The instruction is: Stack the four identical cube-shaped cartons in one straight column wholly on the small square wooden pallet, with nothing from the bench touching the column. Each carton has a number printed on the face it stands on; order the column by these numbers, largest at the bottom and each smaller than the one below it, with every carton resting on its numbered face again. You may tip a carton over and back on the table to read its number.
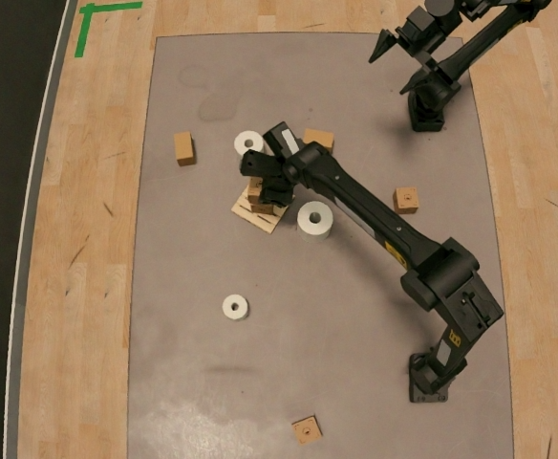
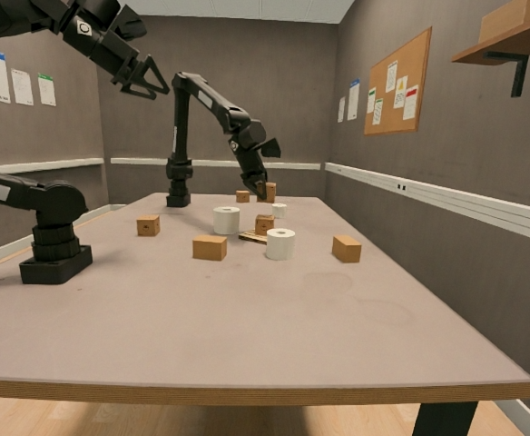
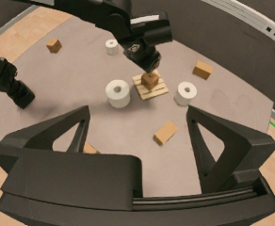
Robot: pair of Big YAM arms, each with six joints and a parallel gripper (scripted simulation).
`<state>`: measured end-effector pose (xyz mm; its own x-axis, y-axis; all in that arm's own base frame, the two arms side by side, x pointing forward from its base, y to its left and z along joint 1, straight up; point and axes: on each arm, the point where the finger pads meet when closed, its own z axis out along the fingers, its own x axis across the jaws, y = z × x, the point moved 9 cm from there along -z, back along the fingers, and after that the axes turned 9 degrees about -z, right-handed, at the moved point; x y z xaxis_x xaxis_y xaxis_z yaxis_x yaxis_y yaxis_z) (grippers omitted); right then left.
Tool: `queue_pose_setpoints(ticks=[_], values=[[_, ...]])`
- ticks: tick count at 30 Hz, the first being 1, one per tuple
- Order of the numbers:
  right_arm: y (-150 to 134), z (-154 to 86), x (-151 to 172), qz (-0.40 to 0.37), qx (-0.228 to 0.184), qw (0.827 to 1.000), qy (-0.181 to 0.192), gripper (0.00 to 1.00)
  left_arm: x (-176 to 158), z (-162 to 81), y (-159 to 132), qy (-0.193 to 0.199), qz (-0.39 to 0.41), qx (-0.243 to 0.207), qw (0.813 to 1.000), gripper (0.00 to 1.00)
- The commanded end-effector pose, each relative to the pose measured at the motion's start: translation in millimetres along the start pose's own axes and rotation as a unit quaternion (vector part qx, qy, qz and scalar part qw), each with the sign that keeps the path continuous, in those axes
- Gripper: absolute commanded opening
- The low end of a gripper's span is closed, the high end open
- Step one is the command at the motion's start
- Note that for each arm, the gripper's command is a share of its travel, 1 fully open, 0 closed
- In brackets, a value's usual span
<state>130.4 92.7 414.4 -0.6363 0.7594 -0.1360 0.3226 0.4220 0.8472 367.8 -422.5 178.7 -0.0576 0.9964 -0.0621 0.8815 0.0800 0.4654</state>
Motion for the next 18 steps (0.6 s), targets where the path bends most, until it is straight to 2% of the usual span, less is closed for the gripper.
queue_pose_setpoints(ticks=[1,6,7,10,14,18], values=[[3.0,-0.2,-0.4,0.0,-0.001,1.0,0.001,1.0,-20.0,-29.8,19.2,-0.041,0.001,-0.025,0.999,0.49],[3.0,-0.2,-0.4,0.0,-0.001,1.0,0.001,1.0,-19.9,-29.7,19.4,-0.04,0.001,-0.026,0.999,0.49],[3.0,-0.2,-0.4,0.0,-0.001,1.0,0.001,1.0,-23.8,-26.8,10.6,-0.029,0.013,-0.015,0.999,0.49],[3.0,-0.2,-0.4,0.0,-0.001,1.0,0.001,1.0,-32.8,-23.7,9.8,-0.02,0.017,-0.01,1.0,0.49],[3.0,-0.2,-0.4,0.0,-0.001,1.0,0.001,1.0,-32.7,-30.0,12.6,-0.025,0.014,-0.013,0.999,0.49],[3.0,-0.2,-0.4,0.0,-0.001,1.0,0.001,1.0,-23.1,-14.5,7.4,-0.02,0.011,-0.011,1.0,0.49]])
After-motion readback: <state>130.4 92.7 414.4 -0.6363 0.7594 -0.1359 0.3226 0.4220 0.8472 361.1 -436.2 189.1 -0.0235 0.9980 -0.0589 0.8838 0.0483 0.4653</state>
